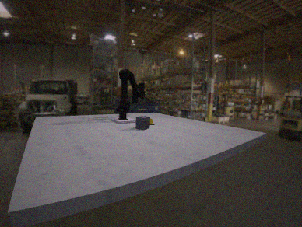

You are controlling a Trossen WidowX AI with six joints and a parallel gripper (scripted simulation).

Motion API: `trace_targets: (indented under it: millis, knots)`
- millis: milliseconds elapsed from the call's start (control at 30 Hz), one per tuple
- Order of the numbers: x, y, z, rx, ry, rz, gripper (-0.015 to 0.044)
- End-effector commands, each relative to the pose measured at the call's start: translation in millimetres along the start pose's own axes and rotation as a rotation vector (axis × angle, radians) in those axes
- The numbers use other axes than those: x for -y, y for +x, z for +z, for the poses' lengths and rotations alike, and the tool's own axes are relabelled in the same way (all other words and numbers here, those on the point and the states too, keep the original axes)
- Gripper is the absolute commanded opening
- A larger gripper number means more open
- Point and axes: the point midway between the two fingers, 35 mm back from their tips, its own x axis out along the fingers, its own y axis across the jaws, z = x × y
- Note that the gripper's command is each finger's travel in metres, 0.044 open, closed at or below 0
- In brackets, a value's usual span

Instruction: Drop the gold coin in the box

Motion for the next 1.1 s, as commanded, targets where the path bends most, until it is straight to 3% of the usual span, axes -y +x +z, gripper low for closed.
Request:
trace_targets:
  millis: [0, 300, 533, 833, 1067]
  knots:
    - [-0.3, -35.2, 52.9, 0.227, 0.138, -0.020, 0.0161]
    - [15.4, -163.7, 141.6, 0.777, 0.480, -0.033, 0.0161]
    - [40.3, -284.4, 156.4, 1.197, 0.824, 0.006, 0.0161]
    - [75.3, -425.5, 92.9, 1.700, 1.314, 0.116, 0.0161]
    - [93.9, -487.8, -6.6, 2.021, 1.748, 0.239, 0.0161]
